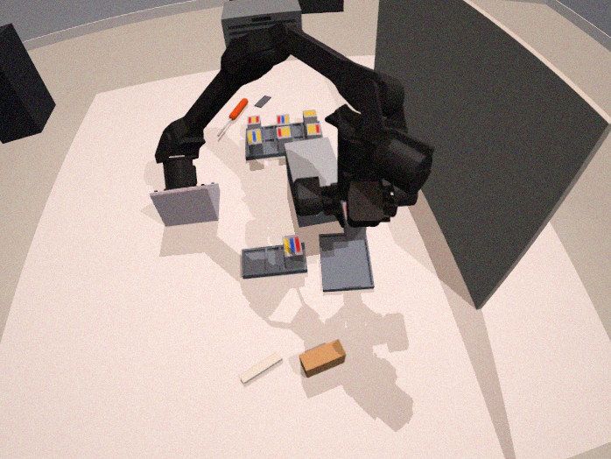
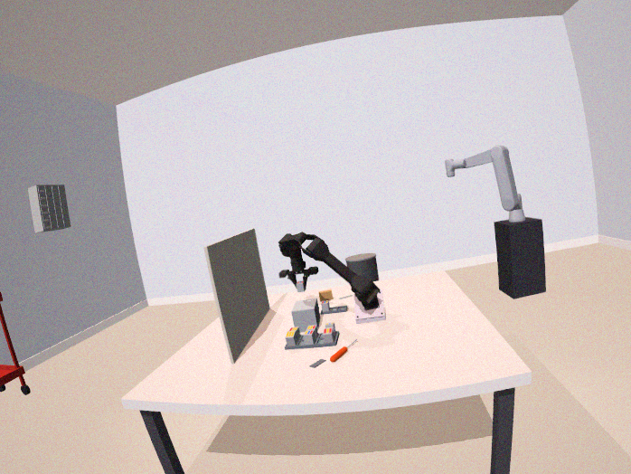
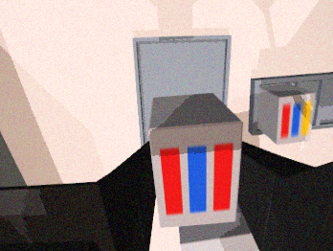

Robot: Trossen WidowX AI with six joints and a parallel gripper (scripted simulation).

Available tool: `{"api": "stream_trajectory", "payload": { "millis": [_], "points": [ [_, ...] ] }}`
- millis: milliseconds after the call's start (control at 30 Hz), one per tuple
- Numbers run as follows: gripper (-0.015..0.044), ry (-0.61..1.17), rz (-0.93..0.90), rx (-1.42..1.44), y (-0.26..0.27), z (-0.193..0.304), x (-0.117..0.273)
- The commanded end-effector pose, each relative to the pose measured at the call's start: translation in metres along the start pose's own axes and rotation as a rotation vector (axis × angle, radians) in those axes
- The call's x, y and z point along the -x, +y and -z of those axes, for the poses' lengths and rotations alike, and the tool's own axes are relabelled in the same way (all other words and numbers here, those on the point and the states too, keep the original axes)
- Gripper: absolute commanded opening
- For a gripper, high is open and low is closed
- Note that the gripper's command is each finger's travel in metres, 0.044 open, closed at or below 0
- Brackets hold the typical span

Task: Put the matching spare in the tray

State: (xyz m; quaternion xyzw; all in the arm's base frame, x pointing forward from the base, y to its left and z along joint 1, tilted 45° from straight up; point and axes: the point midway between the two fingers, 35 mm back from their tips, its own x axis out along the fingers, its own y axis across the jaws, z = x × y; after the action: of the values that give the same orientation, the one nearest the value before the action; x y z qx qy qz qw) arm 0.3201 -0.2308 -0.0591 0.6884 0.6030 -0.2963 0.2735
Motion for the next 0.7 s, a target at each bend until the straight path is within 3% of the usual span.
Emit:
{"api": "stream_trajectory", "payload": {
  "millis": [0, 667],
  "points": [
    [0.0000, 0.006, -0.002, -0.004, 0.000, 0.000, -0.004],
    [0.0000, 0.008, 0.000, -0.002, 0.001, 0.000, -0.020]
  ]
}}
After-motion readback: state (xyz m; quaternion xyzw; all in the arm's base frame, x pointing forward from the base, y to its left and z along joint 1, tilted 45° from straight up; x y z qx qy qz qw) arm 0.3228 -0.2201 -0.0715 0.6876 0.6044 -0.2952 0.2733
